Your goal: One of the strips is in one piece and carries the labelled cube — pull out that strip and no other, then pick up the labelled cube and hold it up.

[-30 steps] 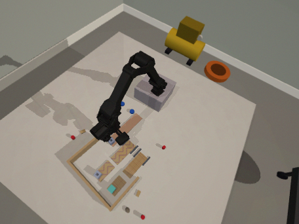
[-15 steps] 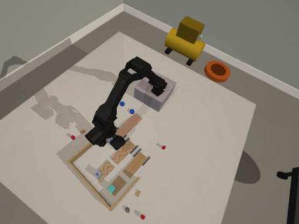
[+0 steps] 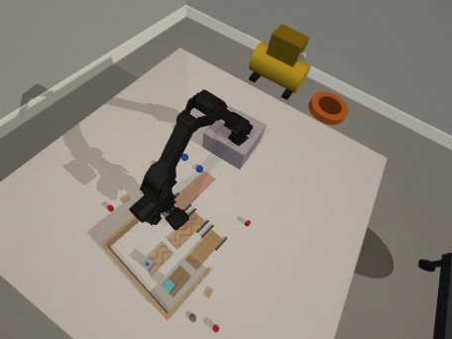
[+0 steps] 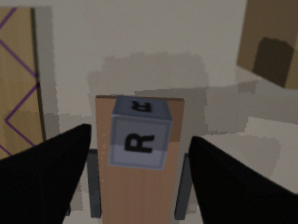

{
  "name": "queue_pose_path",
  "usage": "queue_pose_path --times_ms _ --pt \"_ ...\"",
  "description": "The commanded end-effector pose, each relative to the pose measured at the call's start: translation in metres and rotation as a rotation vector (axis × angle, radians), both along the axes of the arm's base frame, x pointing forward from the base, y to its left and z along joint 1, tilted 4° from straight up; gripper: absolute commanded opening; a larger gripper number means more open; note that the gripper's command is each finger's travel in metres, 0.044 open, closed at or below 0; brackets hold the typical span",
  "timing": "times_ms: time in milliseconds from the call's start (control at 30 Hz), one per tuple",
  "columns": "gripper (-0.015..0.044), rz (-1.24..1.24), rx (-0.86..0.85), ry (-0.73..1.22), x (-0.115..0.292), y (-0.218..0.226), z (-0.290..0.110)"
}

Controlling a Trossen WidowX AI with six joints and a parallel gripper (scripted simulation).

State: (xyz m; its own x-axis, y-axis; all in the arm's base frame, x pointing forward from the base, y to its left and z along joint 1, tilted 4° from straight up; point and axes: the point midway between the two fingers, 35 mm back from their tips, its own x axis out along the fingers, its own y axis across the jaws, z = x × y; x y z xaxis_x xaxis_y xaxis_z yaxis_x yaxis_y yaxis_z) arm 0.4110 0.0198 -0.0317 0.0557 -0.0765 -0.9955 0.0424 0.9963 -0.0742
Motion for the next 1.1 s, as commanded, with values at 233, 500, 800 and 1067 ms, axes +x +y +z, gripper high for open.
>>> queue_pose_path --times_ms 233,500,800,1067 --pt "0.025 0.003 0.003 0.015 -0.004 -0.001 -0.022" --pt "0.025 0.003 0.002 0.015 -0.004 -0.001 -0.026" --pt "0.0125 0.0 -0.001 0.008 -0.002 -0.001 -0.023" --pt "0.0 0.0 0.0 0.009 -0.007 -0.001 -0.019"
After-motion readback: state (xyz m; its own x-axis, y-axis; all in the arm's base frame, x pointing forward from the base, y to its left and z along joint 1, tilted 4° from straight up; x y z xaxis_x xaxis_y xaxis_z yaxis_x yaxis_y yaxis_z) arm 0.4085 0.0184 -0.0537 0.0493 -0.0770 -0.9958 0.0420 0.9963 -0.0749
